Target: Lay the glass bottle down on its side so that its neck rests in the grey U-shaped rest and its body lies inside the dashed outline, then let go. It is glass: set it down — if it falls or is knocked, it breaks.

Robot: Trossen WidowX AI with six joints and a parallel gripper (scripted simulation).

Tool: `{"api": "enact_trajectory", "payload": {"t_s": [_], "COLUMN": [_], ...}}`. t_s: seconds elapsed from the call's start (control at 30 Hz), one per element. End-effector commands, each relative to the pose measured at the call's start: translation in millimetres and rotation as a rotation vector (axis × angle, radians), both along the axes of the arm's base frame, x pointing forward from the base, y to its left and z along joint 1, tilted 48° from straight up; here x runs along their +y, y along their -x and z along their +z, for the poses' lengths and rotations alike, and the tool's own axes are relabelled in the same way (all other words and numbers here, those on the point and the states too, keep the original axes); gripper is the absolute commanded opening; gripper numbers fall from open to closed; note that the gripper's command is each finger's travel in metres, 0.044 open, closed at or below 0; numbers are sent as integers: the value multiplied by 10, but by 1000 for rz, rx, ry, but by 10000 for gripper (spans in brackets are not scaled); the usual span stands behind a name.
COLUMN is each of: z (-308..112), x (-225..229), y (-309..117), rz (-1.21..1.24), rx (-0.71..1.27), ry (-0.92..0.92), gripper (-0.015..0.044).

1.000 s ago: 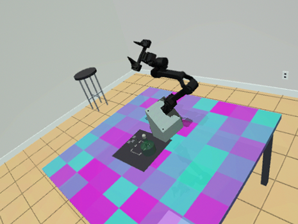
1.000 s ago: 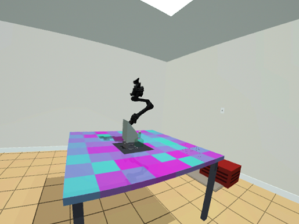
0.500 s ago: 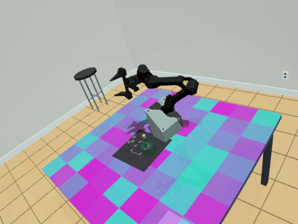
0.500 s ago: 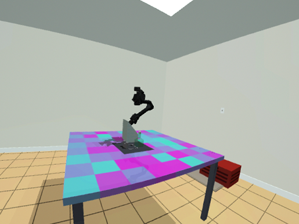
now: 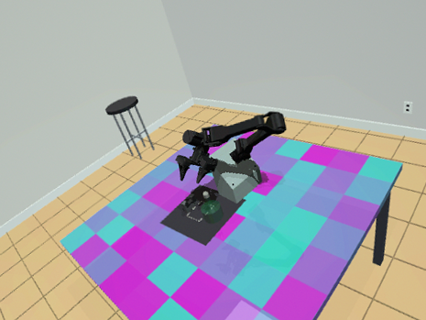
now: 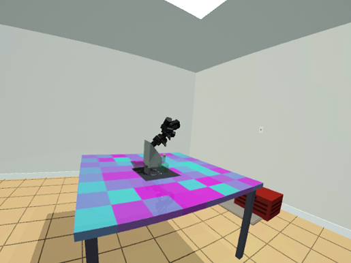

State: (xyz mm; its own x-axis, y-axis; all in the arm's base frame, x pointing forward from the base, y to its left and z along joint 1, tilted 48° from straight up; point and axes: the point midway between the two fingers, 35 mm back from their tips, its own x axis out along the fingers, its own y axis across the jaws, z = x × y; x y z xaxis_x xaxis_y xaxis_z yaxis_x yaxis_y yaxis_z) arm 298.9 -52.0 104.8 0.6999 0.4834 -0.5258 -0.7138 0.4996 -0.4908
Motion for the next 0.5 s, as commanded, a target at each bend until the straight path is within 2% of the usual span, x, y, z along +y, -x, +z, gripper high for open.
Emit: {"api": "enact_trajectory", "payload": {"t_s": [0.0,0.1,0.23,0.47], "z": [-126,-161,-203,-383], "x": [608,779,828,1061], "y": [354,513,469,370], "rz": [269,359,414,659], "rx": [79,105,164,402], "ry": [-26,-39,-32,-10], "gripper": [440,440,440,440]}}
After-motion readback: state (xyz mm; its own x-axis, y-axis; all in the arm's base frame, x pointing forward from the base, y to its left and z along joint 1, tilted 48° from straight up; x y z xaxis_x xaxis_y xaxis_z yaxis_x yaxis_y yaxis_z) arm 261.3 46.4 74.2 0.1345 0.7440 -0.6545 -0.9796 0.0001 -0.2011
